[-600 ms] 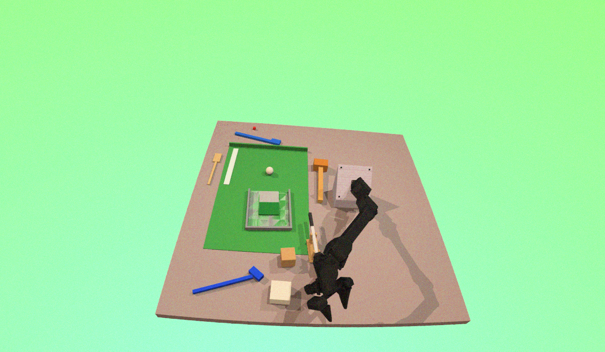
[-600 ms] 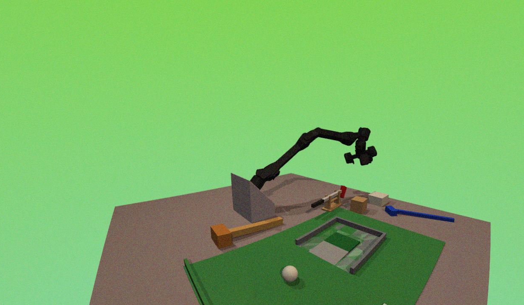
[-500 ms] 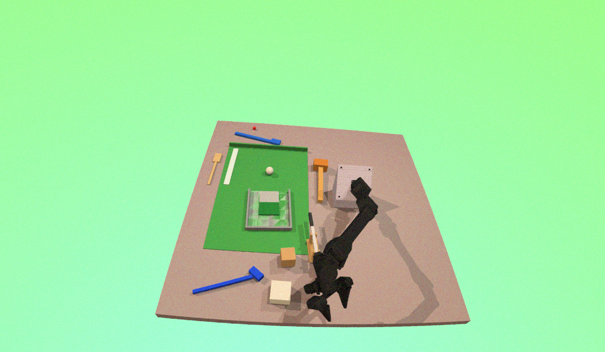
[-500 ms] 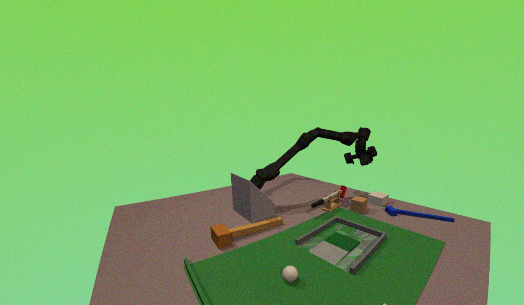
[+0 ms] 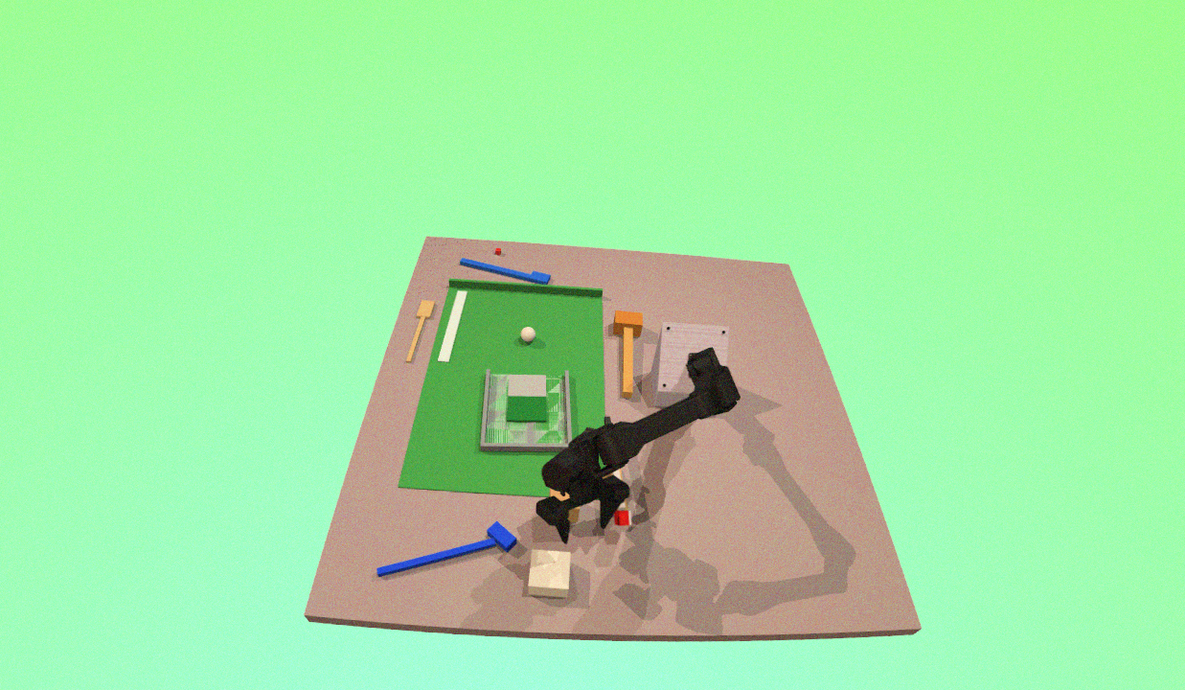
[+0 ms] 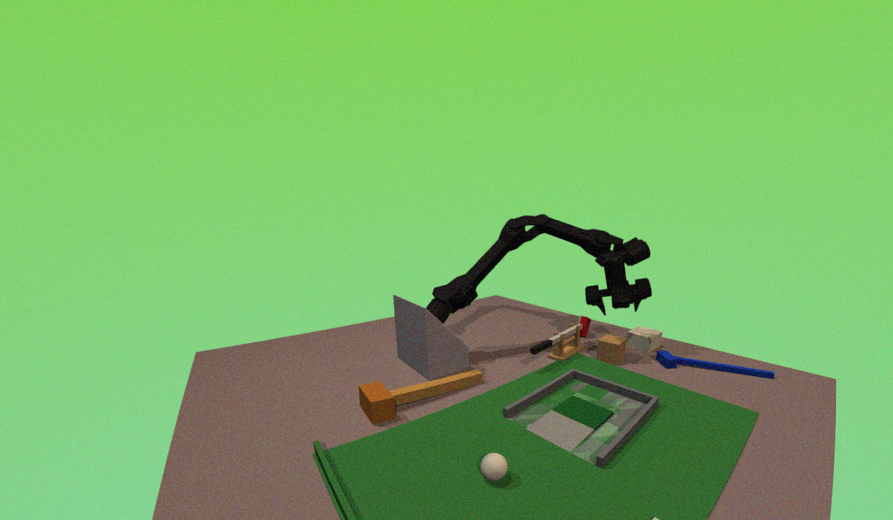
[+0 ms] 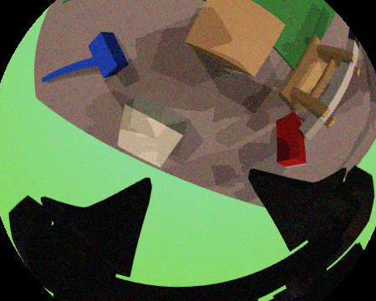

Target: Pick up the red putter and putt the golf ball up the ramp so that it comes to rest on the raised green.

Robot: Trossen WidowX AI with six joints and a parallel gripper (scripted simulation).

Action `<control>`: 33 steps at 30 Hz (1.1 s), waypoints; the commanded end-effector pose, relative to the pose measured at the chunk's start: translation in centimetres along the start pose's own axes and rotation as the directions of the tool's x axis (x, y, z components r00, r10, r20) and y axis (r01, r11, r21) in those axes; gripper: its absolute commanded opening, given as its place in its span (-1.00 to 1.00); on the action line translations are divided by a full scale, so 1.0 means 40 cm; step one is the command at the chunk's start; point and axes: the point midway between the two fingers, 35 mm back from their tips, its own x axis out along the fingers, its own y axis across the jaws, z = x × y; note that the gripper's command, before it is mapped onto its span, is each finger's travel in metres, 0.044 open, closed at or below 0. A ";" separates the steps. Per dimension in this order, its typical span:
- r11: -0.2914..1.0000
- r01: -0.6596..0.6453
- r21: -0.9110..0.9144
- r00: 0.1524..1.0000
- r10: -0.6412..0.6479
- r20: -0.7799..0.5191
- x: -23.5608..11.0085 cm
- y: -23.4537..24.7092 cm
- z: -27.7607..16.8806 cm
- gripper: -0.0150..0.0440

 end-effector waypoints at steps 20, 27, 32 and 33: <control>0.890 -0.026 0.456 0.969 -0.089 0.229 -0.323 -0.499 0.453 1.00; 0.890 -0.026 0.456 0.969 -0.089 0.230 -0.304 -0.504 0.463 1.00; 0.890 -0.027 0.455 0.969 -0.088 0.229 -0.272 -0.512 0.477 1.00; 0.890 -0.027 0.455 0.969 -0.088 0.229 -0.272 -0.512 0.477 1.00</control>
